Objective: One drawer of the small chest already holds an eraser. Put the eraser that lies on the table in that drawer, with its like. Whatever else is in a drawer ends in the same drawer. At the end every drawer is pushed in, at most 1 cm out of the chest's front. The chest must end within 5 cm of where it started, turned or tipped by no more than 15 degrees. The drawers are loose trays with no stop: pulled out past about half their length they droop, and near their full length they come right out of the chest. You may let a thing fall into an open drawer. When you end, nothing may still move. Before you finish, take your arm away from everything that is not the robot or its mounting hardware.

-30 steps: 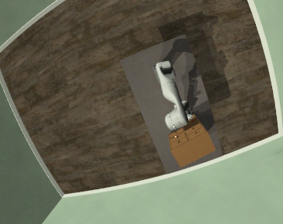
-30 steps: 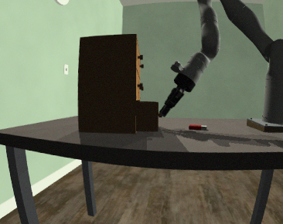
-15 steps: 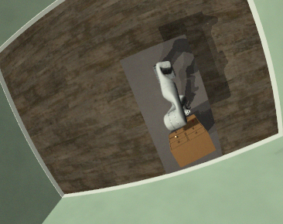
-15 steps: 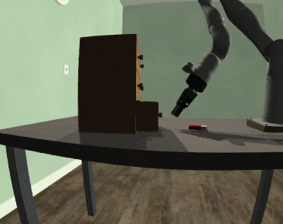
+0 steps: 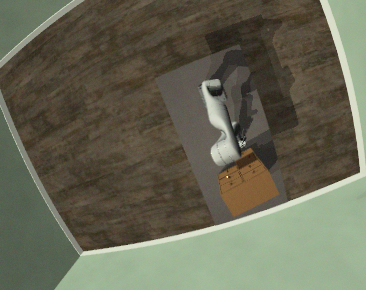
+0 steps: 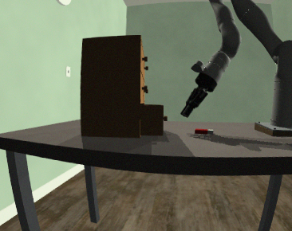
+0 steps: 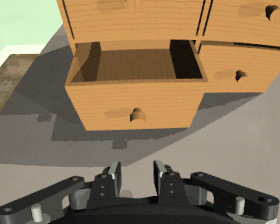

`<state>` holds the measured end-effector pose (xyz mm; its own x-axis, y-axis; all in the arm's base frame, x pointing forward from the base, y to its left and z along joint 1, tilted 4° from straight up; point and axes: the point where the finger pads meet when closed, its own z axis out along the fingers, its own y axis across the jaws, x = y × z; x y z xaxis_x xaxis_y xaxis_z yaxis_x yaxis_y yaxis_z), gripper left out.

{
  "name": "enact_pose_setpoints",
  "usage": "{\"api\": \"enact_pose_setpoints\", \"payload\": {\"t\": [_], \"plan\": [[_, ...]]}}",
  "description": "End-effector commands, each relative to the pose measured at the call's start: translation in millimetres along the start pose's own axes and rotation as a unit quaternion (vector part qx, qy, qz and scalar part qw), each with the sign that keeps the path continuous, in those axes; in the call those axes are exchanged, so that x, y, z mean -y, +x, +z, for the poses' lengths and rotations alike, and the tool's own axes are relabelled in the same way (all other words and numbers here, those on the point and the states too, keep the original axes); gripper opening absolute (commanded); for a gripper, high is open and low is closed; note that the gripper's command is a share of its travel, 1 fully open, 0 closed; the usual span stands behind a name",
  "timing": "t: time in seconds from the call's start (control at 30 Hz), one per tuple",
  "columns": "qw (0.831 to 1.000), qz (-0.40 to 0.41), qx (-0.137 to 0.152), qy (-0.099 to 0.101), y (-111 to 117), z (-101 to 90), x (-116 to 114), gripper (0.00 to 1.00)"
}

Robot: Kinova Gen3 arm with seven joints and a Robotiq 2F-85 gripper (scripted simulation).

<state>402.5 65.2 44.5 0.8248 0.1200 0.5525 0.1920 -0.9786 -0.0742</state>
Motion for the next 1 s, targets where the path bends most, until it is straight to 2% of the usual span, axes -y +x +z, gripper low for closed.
{"api": "enact_pose_setpoints", "payload": {"t": [0.0, 0.07, 0.23, 0.43, 0.5, 0.83, 0.97], "plan": [[1.0, -0.001, -0.006, -0.003, 5, -10.8, -2, 0.33], [1.0, -0.001, -0.006, -0.003, 5, -18.2, -2, 0.33], [1.0, -0.001, -0.006, -0.003, 5, -22.7, -2, 0.33], [1.0, 0.002, 0.004, -0.001, 5, -40.1, -2, 0.33], [1.0, 0.002, 0.004, -0.001, 5, -40.1, -2, 0.33], [1.0, -0.001, 0.006, -0.005, 6, -67.0, -2, 0.33], [1.0, 0.0, 0.007, -0.005, 6, -71.4, -2, 0.33]]}}
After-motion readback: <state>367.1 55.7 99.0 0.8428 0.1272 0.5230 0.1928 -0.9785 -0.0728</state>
